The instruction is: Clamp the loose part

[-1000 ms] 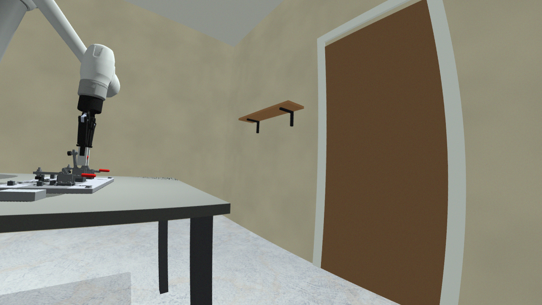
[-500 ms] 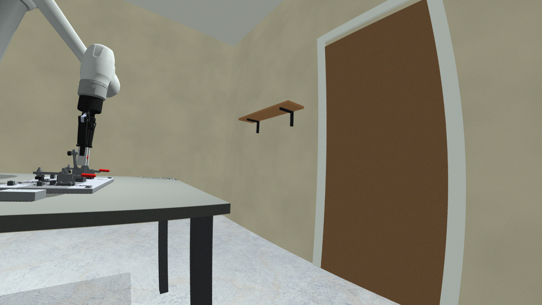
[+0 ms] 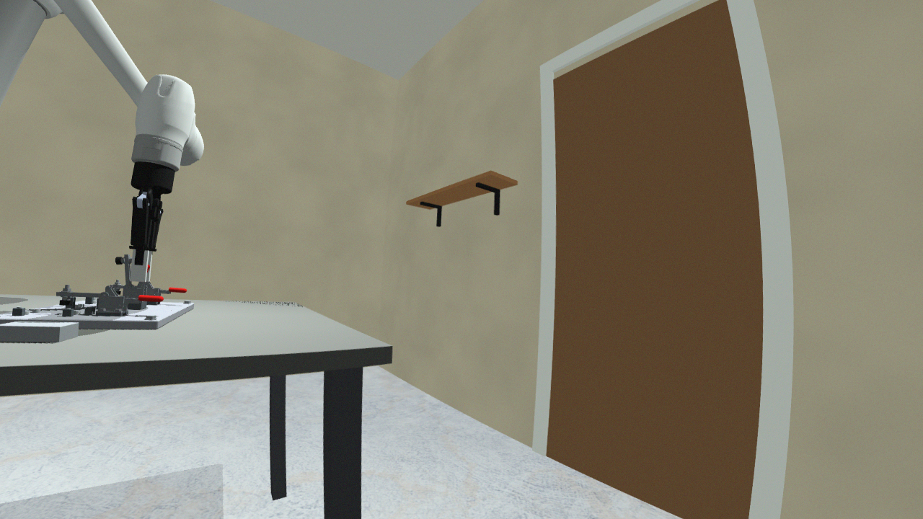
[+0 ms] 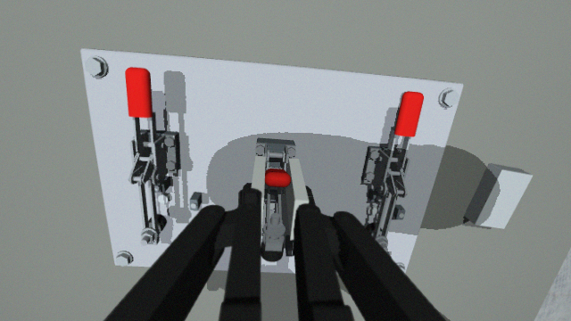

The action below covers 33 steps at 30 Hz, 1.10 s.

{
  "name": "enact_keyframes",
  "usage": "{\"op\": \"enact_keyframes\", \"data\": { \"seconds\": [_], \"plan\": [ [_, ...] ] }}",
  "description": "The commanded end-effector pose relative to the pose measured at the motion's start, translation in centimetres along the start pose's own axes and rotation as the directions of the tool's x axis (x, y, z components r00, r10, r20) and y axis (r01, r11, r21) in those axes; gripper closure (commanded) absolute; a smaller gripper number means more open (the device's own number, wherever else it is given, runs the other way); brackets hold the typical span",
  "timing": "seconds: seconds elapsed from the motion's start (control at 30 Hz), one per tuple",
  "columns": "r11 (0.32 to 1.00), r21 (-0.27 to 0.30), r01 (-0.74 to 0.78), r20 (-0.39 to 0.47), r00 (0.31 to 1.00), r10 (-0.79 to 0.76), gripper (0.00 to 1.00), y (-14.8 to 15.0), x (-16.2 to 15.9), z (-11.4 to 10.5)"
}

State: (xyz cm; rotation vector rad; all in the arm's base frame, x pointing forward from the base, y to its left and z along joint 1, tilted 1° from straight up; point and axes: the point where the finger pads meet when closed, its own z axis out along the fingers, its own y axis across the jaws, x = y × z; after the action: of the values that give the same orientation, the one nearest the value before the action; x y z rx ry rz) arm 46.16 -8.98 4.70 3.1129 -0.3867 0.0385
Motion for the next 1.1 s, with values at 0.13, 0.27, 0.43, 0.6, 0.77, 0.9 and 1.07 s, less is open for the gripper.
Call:
{"op": "enact_keyframes", "data": {
  "seconds": [0.13, 0.27, 0.43, 0.6, 0.77, 0.9, 1.07],
  "plan": [
    [1.000, 0.000, 0.000, 0.002, 1.000, 0.000, 0.90, 0.00, -0.32, 0.04],
    [1.000, 0.000, 0.000, 0.002, 1.000, 0.000, 0.90, 0.00, -0.43, 0.04],
    [1.000, 0.000, 0.000, 0.002, 1.000, 0.000, 0.90, 0.00, -0.46, 0.04],
    [1.000, 0.000, 0.000, 0.002, 1.000, 0.000, 0.90, 0.00, -0.46, 0.04],
    [1.000, 0.000, 0.000, 0.002, 1.000, 0.000, 0.90, 0.00, -0.46, 0.04],
    [1.000, 0.000, 0.000, 0.002, 1.000, 0.000, 0.90, 0.00, -0.46, 0.04],
    [1.000, 0.000, 0.000, 0.002, 1.000, 0.000, 0.65, 0.00, -0.46, 0.04]
  ]
}}
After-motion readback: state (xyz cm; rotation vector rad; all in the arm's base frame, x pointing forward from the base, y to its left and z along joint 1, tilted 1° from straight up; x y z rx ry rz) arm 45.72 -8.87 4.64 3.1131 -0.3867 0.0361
